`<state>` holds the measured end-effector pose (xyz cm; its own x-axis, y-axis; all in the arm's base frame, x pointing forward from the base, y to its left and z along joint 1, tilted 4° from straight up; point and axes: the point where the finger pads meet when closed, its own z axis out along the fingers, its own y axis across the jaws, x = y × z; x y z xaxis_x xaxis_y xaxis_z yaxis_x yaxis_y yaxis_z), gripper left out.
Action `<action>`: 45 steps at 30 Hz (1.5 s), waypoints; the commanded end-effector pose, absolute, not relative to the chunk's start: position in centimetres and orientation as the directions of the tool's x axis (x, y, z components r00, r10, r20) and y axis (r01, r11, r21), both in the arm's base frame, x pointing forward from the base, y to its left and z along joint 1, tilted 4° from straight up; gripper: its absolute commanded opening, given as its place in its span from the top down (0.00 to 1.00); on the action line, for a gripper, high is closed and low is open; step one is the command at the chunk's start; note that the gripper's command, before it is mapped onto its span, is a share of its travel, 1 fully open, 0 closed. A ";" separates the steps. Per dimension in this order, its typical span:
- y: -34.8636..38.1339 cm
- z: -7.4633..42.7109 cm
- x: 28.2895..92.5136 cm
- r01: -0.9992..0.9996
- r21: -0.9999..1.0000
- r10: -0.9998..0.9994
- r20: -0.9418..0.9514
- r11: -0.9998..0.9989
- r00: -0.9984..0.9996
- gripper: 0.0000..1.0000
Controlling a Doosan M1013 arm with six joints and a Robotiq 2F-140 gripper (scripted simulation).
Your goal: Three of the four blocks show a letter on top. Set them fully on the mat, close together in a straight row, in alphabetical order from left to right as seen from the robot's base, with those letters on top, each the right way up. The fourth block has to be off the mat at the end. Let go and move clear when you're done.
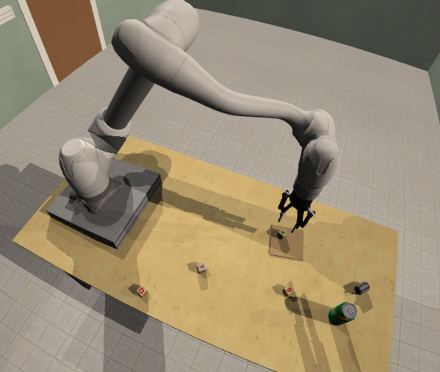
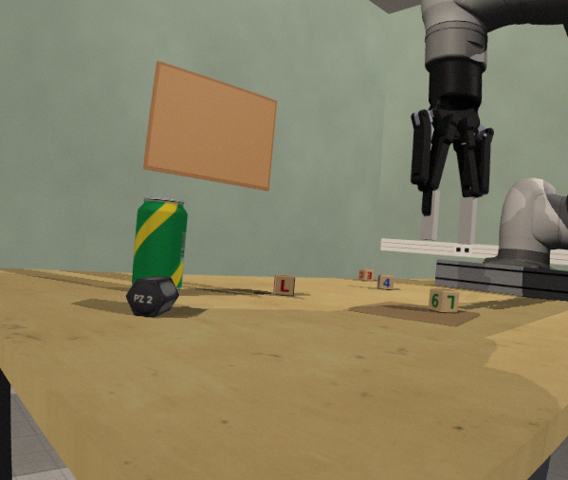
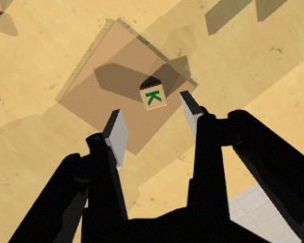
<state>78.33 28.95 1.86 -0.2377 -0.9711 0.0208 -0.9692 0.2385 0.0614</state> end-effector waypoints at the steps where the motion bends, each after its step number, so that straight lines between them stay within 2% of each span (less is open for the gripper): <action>1: 29.4 1.5 78.1 -0.971 0.064 -0.973 0.017 0.230 -0.230 0.54; 28: 29.4 1.1 78.0 -0.971 0.065 -0.973 0.017 0.231 -0.230 0.54; 45: 29.3 -0.9 77.9 -0.971 0.065 -0.973 0.018 0.231 -0.230 0.54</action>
